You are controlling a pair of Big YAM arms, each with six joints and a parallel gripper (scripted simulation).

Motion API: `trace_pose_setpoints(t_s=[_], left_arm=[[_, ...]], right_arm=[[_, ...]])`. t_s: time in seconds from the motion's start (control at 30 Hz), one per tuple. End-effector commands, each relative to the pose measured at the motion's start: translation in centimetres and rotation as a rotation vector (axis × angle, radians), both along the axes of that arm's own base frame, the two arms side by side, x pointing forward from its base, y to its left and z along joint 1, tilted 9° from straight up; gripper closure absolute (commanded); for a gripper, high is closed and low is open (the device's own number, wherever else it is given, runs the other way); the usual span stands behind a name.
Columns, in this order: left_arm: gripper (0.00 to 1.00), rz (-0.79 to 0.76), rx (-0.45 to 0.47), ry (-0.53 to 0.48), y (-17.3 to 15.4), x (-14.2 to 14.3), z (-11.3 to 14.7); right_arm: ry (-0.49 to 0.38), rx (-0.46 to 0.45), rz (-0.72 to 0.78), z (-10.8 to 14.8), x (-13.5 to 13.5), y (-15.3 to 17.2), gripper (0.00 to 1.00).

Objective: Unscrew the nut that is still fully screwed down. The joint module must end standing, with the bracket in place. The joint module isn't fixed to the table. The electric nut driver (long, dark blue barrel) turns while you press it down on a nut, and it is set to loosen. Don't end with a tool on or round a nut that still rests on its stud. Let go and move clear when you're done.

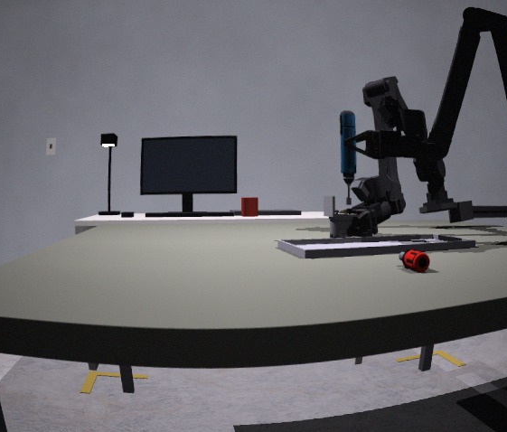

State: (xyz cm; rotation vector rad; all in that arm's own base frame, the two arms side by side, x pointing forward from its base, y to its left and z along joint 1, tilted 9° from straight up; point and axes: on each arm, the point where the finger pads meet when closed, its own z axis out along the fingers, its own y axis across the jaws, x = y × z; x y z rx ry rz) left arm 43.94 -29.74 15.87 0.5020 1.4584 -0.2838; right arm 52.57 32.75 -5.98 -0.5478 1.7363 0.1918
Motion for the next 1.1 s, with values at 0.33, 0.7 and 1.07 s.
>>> trace_pose_setpoints(t_s=[0.33, 0.7, 1.07], left_arm=[[0.58, -0.022, -0.037, -0.069, -1.8, 0.7, 4.5], [0.58, -0.001, -0.053, -0.092, -0.9, 1.7, 6.4], [0.58, 0.001, -0.030, -0.062, -0.9, 2.4, 6.7]], right_arm=[[0.029, -0.016, -0.016, -1.3, 0.2, -1.1, 0.41], [0.029, -0.016, -0.016, -1.3, 0.2, -1.1, 0.41], [0.029, -0.016, -0.016, -1.3, 0.2, -1.1, 0.41]])
